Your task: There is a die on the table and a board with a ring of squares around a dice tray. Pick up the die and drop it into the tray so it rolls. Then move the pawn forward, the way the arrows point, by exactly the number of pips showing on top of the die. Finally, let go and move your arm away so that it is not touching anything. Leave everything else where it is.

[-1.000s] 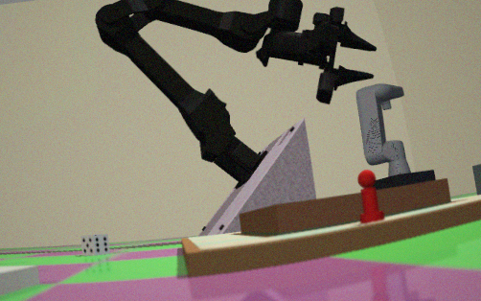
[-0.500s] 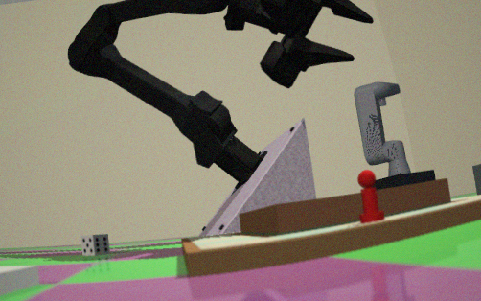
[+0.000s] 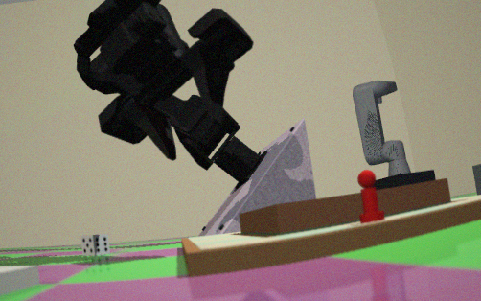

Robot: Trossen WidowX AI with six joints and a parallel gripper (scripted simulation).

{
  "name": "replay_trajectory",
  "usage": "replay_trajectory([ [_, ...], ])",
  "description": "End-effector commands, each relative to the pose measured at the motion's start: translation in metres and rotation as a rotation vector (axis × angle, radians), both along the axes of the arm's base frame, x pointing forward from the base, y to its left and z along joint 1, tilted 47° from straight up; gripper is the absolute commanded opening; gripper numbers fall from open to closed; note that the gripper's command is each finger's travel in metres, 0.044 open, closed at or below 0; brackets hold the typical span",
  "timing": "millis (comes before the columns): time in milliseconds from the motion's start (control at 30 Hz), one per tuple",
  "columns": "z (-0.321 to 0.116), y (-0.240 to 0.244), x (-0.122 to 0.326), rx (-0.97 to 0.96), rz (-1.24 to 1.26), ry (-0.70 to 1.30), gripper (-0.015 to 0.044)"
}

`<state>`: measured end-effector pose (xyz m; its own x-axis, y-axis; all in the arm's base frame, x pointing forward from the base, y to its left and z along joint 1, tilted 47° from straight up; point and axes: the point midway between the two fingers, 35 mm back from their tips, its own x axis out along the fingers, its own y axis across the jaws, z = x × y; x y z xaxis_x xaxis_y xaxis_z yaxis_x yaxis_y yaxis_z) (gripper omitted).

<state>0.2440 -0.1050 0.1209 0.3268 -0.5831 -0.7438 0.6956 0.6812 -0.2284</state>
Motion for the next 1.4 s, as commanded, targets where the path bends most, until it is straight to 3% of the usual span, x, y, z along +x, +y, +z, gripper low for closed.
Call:
replay_trajectory([
  [0,0.020,-0.040,-0.029,-0.067,-0.080,0.071,0.0275],
  [300,0.054,-0.096,-0.126,-0.153,-0.282,0.298,0.0275],
  [1367,0.022,-0.130,-0.131,-0.156,-0.287,0.303,0.0275],
])
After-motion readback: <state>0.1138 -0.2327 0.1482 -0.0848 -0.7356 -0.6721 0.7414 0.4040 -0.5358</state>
